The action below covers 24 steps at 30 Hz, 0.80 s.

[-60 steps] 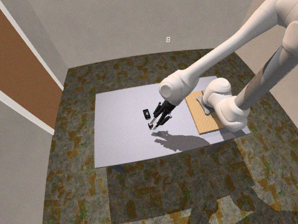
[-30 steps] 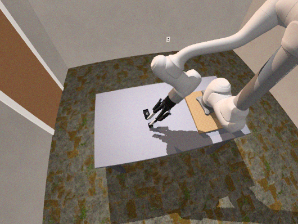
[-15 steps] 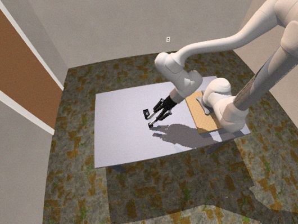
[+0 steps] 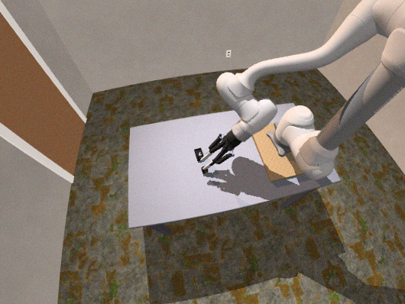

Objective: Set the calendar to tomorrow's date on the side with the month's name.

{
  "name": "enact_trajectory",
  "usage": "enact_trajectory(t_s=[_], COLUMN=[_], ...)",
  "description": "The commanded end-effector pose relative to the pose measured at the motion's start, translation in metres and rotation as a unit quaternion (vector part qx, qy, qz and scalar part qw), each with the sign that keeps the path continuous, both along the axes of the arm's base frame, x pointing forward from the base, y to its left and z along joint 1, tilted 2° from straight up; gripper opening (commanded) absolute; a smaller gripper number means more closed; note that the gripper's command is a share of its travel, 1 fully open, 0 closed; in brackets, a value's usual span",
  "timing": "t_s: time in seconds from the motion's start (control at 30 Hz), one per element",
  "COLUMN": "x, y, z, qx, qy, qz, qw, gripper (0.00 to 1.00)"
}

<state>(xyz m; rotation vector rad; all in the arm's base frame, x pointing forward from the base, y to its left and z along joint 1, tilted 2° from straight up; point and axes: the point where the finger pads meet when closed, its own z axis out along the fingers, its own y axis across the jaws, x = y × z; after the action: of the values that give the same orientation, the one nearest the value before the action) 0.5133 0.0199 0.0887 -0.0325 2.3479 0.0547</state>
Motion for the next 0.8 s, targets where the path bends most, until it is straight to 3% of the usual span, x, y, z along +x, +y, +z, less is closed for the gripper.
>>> enact_trajectory(t_s=[0.0, 0.77], x=[0.0, 0.0], y=[0.0, 0.001], z=[-0.001, -0.02], qx=[-0.002, -0.002], qy=[-0.002, -0.002], qz=[-0.002, -0.002], qw=[1.0, 1.0], gripper=[0.28, 0.28])
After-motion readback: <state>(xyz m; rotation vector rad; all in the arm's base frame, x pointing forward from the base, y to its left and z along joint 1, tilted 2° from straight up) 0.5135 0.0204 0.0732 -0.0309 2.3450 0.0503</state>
